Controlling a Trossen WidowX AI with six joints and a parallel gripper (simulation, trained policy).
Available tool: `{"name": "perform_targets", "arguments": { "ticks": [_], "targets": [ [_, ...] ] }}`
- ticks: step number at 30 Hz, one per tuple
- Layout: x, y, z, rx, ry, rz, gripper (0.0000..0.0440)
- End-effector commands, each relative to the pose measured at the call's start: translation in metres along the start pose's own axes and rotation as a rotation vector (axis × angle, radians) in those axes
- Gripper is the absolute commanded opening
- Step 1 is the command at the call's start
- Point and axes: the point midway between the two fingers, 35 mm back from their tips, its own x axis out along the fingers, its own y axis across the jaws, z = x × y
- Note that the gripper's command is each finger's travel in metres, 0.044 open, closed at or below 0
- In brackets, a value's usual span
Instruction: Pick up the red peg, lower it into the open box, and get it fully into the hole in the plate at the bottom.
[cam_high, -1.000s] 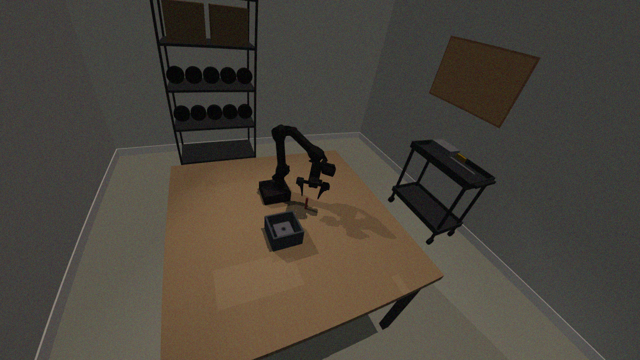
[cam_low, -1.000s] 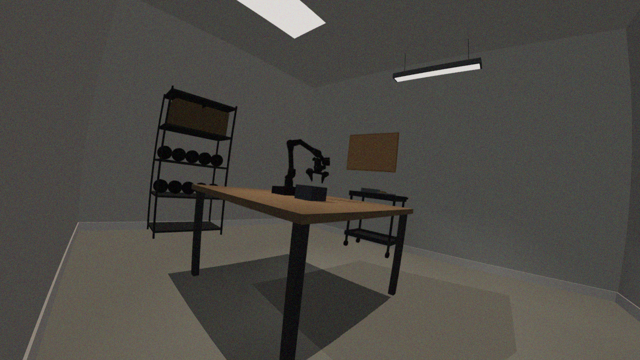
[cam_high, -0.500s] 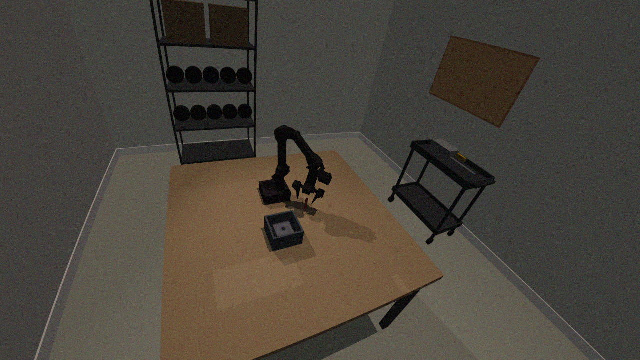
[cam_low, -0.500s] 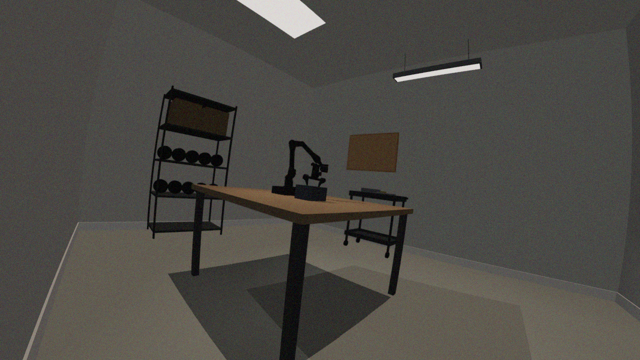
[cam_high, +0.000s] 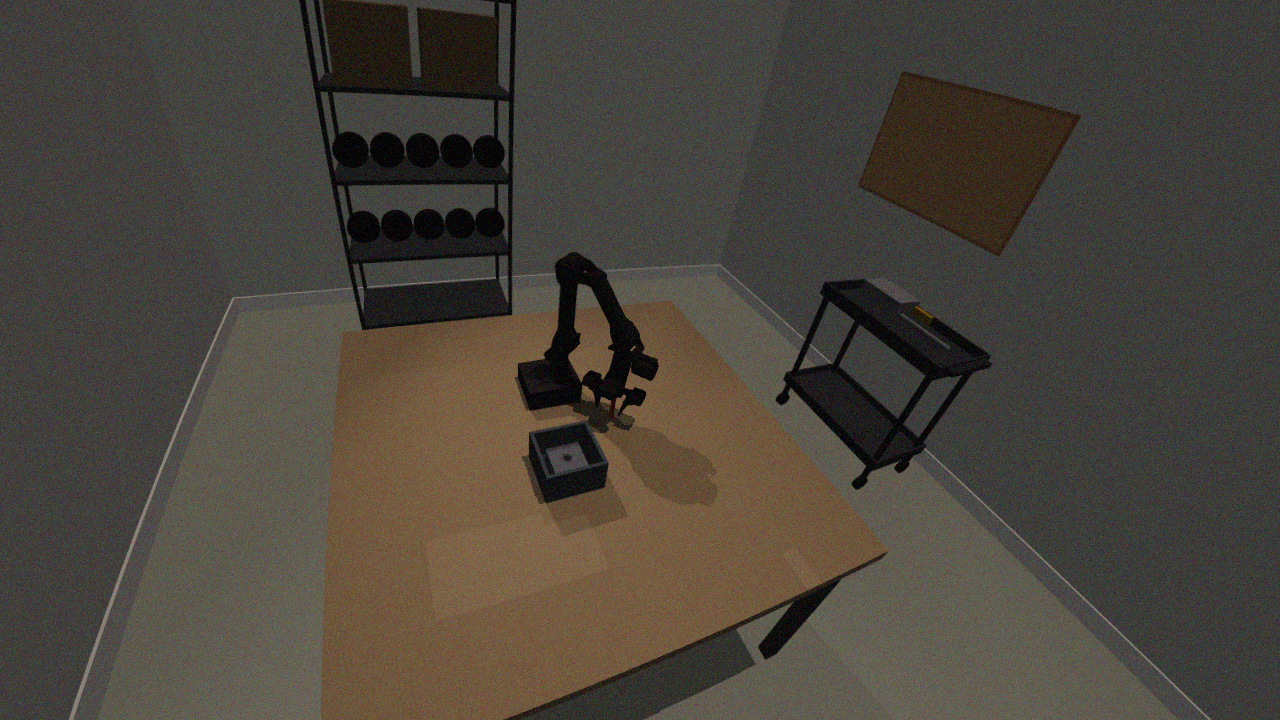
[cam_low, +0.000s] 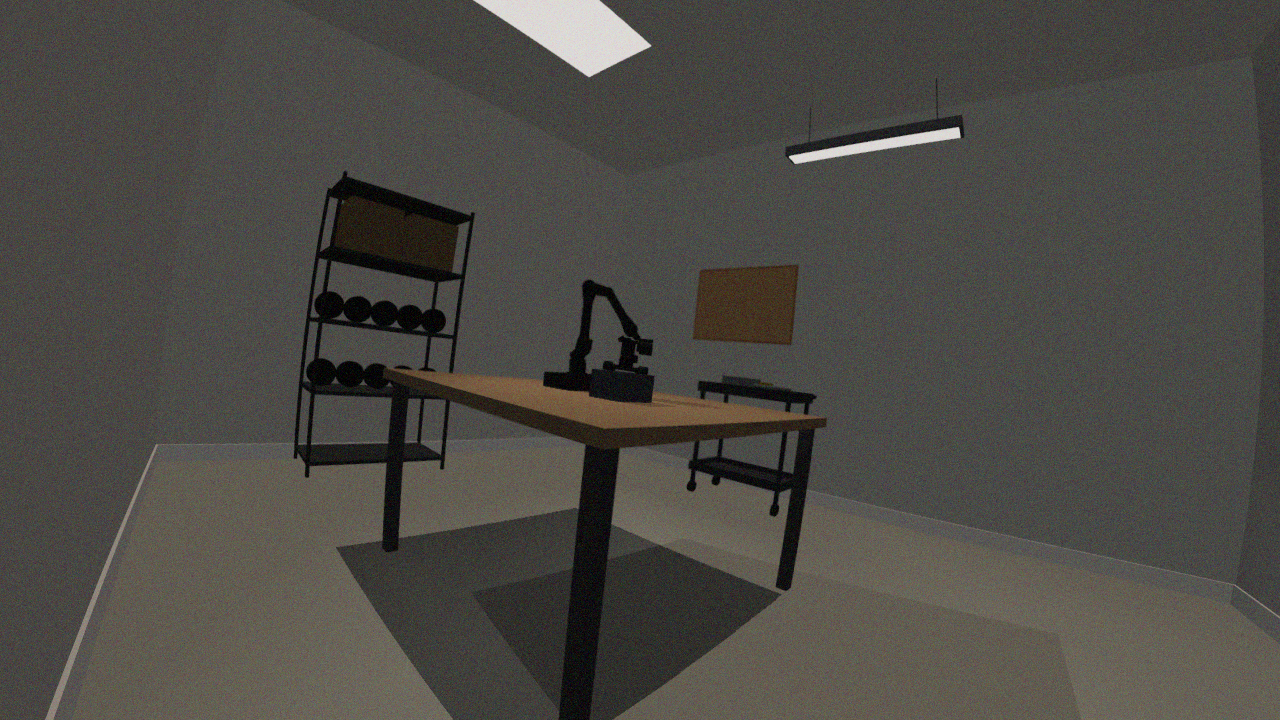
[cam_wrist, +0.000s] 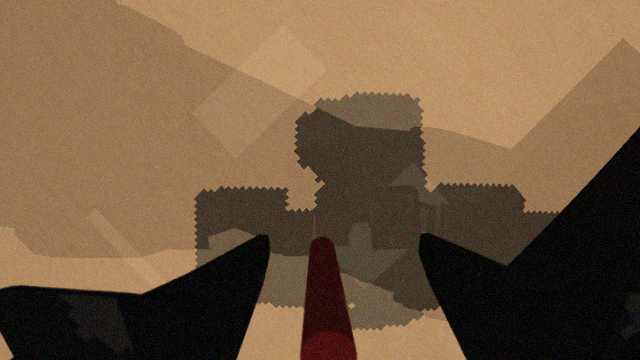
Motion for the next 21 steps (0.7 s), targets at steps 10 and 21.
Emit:
{"name": "perform_targets", "arguments": {
  "ticks": [10,21],
  "targets": [
    [0.004,-0.002,-0.007,0.025,0.103,-0.021,0.0002],
    [-0.021,-0.001,0.020,-0.037,0.003,0.018,0.0000]
  ]
}}
